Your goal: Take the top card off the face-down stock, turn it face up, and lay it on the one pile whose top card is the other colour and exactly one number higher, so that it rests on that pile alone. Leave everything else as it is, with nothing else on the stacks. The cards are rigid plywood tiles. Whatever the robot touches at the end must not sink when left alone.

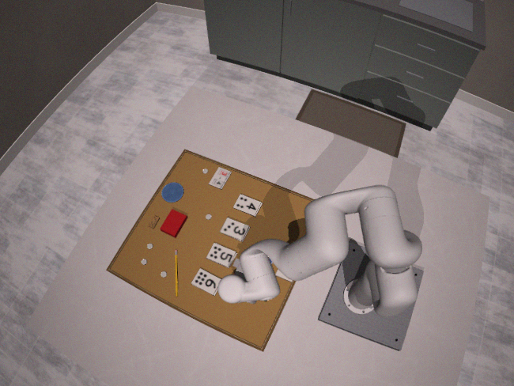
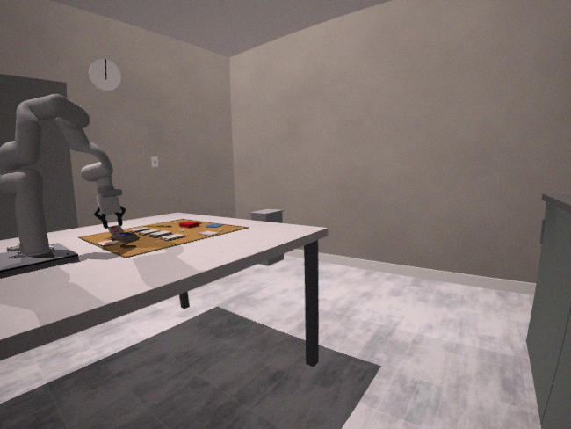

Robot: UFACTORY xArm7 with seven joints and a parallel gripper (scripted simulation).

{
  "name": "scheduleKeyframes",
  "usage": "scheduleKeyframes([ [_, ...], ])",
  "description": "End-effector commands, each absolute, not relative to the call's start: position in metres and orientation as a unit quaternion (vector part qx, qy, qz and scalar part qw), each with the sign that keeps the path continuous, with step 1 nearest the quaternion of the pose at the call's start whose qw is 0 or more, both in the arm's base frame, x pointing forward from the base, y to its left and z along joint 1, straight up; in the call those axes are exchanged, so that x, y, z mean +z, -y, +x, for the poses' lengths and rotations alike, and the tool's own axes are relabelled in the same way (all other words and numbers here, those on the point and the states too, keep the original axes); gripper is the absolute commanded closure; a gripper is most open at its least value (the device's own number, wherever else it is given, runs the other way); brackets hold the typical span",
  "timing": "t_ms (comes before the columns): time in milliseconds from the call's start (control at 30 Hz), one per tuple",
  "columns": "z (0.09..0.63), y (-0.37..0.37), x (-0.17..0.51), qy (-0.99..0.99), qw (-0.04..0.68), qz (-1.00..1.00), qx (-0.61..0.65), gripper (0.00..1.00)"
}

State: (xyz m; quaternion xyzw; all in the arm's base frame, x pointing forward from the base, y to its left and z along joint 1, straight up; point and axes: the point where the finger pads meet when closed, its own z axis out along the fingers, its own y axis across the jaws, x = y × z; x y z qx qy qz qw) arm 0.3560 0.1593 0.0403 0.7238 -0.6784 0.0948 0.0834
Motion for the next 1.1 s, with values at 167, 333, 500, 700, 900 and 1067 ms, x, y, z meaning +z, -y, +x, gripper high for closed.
scheduleKeyframes([
  [167,0.3559,-0.1610,0.0371,0.680,0.024,0.732,0.028,0.26],
  [333,0.3559,-0.1607,0.0355,0.681,-0.001,0.732,0.001,0.26],
  [500,0.3559,-0.1605,0.0346,0.681,-0.014,0.732,-0.013,0.26],
  [700,0.3560,-0.1601,0.0329,0.680,-0.037,0.732,-0.037,0.26],
  [900,0.3560,-0.1597,0.0315,0.678,-0.056,0.730,-0.058,0.26],
  [1067,0.3560,-0.1595,0.0308,0.678,-0.065,0.729,-0.067,0.26],
])
